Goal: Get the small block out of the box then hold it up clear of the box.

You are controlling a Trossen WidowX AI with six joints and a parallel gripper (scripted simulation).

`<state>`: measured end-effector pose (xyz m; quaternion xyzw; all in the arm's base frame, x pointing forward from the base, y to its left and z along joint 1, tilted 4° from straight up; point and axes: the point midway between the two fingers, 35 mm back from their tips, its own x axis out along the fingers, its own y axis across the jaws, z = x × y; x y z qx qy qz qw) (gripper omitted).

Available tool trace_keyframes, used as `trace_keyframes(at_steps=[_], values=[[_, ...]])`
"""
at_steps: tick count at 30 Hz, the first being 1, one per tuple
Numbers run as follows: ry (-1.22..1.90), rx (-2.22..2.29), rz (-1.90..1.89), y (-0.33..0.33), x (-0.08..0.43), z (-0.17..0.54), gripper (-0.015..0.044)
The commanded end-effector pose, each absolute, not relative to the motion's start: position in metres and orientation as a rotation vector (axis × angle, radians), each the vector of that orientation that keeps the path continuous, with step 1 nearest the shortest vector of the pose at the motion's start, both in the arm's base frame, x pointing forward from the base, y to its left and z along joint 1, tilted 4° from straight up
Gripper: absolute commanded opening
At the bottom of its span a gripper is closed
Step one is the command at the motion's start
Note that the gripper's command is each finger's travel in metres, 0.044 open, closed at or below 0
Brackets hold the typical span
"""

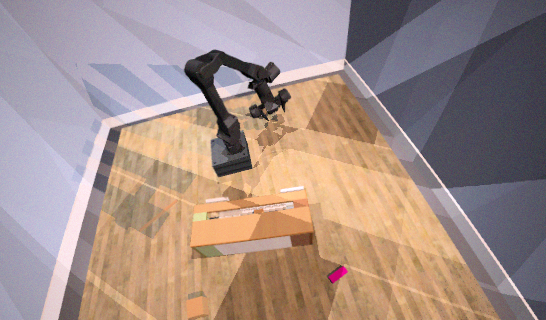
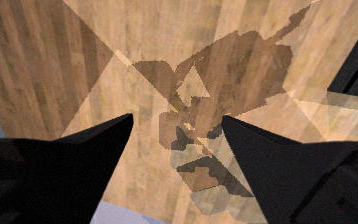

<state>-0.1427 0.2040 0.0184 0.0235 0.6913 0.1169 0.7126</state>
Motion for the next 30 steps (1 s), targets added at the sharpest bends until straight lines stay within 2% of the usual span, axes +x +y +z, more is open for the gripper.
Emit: trace_keyframes(at_steps=[1,11,16,30], values=[[1.531,0.051,0.259,0.205,-0.142,0.019,0.0400],[1.448,-0.035,0.281,0.249,-0.076,0.029,0.0400],[1.382,-0.207,0.325,0.267,-0.013,0.041,0.0400],[1.332,-0.616,0.415,0.262,0.099,0.059,0.0400]])
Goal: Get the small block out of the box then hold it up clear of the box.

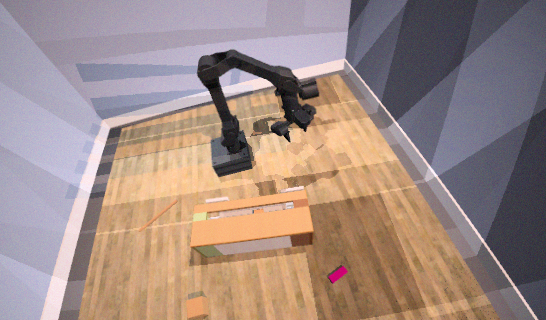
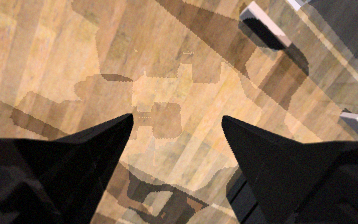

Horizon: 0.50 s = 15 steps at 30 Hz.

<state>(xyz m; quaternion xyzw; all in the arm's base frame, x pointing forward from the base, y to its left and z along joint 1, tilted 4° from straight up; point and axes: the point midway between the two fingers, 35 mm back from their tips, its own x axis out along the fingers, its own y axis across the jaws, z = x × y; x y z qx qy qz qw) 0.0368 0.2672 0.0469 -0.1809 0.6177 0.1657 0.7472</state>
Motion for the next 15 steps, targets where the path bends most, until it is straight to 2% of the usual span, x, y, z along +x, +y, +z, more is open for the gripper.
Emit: trace_keyframes(at_steps=[1,15], values=[[1.333,-0.646,0.423,0.260,0.106,0.060,0.0400],[1.393,-1.031,0.569,0.217,0.193,0.076,0.0400]])
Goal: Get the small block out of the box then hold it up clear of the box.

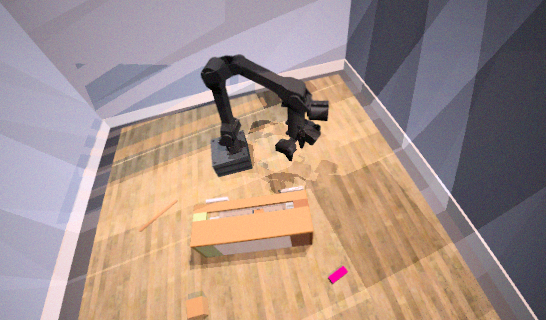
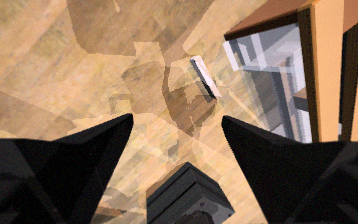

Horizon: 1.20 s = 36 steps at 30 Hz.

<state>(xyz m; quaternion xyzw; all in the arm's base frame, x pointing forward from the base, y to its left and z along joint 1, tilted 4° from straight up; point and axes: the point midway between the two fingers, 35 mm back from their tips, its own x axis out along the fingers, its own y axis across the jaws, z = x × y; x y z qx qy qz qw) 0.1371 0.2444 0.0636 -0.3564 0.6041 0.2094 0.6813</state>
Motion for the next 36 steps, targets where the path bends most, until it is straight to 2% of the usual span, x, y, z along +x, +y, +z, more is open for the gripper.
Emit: trace_keyframes(at_steps=[1,18,36], values=[[1.400,-1.056,0.583,0.212,0.198,0.077,0.0400],[1.540,-1.403,0.914,0.123,0.274,0.096,0.0400],[1.544,-1.413,0.929,0.119,0.277,0.093,0.0400]])
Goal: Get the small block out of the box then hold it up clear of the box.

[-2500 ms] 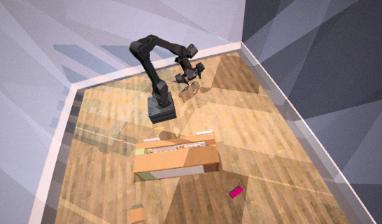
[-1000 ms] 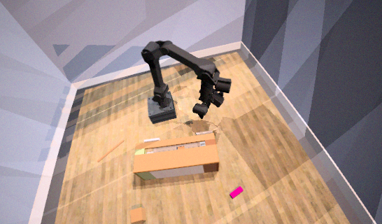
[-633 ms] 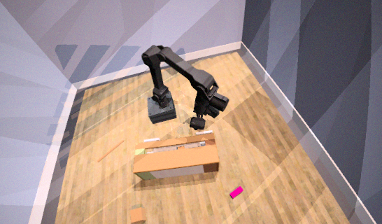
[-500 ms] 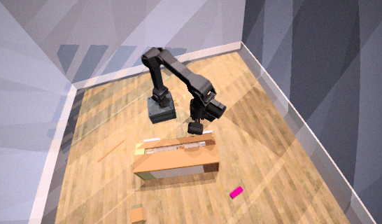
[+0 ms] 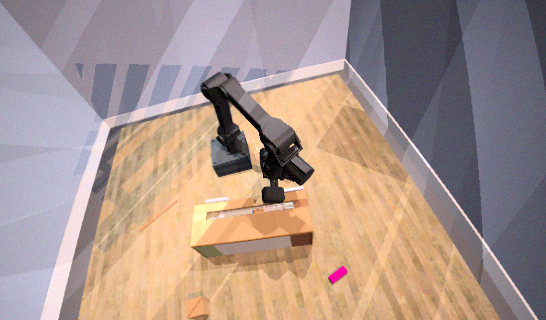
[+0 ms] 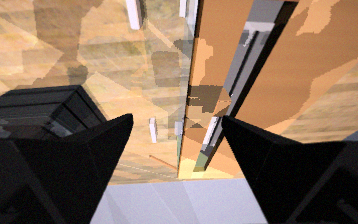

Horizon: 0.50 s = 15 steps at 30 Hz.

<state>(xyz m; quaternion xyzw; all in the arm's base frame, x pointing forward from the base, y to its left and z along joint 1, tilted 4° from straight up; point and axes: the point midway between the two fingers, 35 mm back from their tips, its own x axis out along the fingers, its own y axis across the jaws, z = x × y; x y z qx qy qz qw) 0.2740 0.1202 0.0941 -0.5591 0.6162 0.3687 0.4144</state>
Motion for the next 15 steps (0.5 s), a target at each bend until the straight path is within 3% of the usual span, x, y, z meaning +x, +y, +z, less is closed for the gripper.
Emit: trace_keyframes(at_steps=[1,15], values=[[1.544,-1.413,0.929,0.119,0.277,0.091,0.0400],[1.544,-1.413,0.929,0.118,0.281,0.068,0.0400]])
